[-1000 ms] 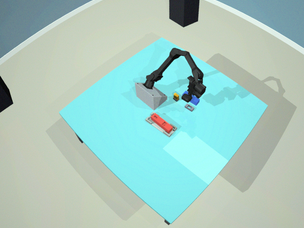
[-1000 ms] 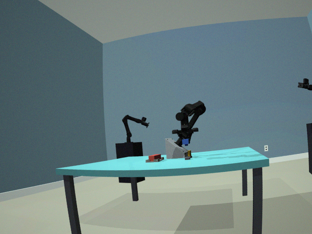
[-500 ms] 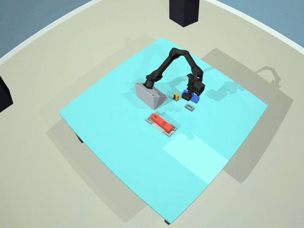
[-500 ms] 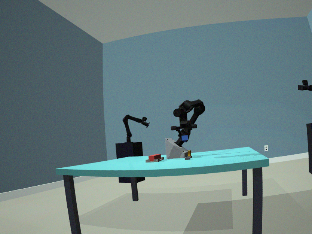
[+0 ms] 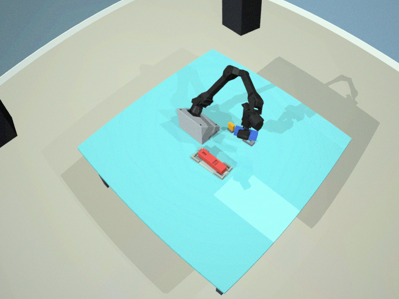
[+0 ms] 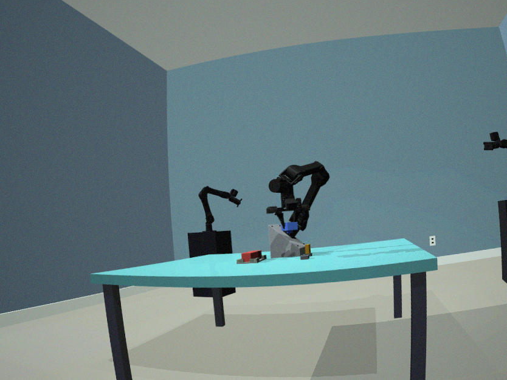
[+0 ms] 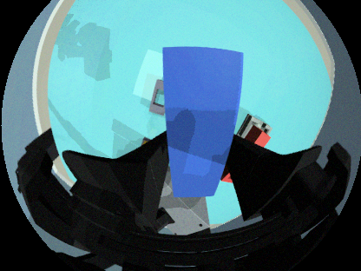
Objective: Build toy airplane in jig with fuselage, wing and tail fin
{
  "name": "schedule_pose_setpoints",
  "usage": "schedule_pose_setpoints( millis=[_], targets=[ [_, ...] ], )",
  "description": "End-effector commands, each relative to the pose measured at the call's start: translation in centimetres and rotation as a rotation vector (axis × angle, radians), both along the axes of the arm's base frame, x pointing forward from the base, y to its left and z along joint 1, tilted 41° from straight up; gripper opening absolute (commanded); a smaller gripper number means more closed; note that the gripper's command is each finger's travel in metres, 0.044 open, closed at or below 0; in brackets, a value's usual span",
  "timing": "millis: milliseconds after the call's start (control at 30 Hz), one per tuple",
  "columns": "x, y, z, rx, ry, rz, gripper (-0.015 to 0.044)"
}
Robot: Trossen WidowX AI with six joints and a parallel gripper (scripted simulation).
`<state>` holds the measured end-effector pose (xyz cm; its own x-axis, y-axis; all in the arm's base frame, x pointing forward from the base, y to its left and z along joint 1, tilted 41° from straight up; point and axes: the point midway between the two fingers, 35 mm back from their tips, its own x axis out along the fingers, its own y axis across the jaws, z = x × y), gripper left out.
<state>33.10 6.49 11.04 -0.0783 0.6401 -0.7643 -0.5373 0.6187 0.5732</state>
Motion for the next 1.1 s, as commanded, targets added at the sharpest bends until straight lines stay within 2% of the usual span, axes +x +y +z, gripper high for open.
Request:
schedule_pose_setpoints(
  millis=[0, 1067],
  targets=[
    [0.3, -0.9, -1.0, -0.003, -0.036, 0.046, 0.0000],
    [0.8, -7.7, -9.0, 0.034, -0.393, 0.481, 0.0000]
  ],
)
